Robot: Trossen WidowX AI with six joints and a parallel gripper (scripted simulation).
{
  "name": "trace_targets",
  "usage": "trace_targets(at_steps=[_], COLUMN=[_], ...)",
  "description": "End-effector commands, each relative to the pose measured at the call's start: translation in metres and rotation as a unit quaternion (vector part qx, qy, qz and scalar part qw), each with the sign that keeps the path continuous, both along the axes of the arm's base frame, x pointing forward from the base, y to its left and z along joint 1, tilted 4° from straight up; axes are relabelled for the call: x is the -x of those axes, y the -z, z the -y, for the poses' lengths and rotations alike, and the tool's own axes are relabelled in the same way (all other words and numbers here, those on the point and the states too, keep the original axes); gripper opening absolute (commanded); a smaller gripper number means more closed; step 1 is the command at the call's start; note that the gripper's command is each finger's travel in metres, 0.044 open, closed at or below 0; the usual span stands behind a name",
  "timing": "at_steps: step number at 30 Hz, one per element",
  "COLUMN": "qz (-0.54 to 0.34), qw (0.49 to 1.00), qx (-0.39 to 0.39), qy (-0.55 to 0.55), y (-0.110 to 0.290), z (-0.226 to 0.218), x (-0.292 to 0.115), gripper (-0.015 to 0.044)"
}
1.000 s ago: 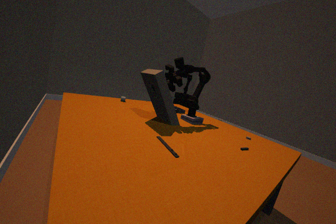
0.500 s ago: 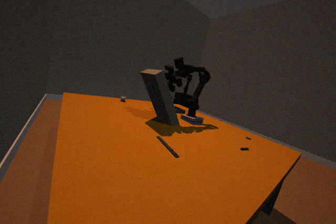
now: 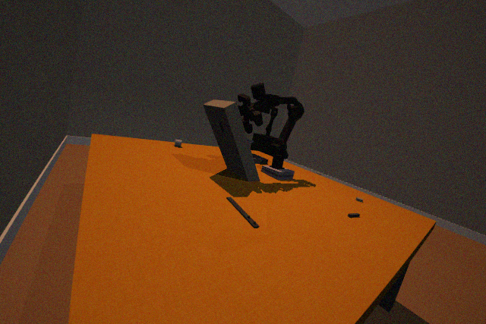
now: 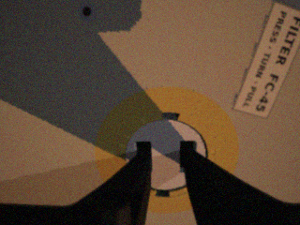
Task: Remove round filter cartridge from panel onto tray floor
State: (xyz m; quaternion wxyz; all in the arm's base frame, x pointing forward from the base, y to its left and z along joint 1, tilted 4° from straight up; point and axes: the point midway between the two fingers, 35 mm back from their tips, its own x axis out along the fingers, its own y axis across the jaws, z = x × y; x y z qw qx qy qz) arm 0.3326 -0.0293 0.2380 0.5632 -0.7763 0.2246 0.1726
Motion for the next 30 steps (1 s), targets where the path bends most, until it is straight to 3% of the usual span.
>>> trace_targets(at_steps=[1, 24, 30], qz=[-0.001, -0.001, -0.001], qw=[1.0, 1.0, 1.0], qx=[0.001, 0.001, 0.0], qy=[-0.003, -0.003, -0.001], y=[0.003, 0.0062, 0.0046], z=[0.0, 0.0009, 0.0011], x=[-0.0037, -0.009, -0.0061], gripper=[0.009, 0.009, 0.0051])
